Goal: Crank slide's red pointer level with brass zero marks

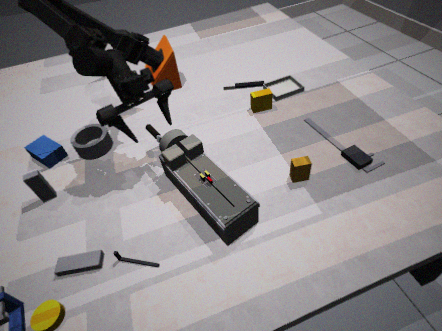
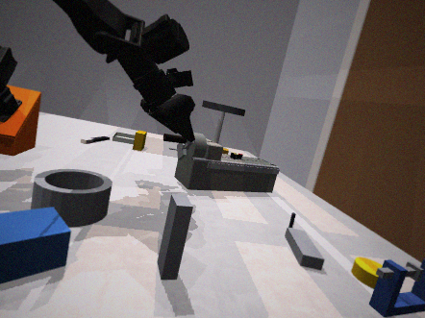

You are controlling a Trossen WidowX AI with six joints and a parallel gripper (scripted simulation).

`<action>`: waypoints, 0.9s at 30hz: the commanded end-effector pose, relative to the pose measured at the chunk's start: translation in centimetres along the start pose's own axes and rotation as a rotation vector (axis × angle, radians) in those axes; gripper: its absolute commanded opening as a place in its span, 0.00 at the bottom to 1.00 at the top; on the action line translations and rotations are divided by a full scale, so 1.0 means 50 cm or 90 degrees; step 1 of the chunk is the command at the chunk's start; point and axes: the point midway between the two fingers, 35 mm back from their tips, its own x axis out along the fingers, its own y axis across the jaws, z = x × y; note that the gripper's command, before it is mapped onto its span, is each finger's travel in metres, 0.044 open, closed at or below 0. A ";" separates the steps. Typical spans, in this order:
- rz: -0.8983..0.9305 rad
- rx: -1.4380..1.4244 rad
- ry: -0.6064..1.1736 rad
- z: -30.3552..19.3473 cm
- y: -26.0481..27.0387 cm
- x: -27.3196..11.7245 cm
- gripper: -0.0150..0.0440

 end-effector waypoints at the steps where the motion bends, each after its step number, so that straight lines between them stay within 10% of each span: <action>1: 0.006 -0.006 0.001 -0.011 0.006 0.009 1.00; 19: 0.004 -0.007 0.000 -0.052 0.006 0.044 1.00; 27: 0.004 -0.007 0.000 -0.052 0.006 0.044 0.64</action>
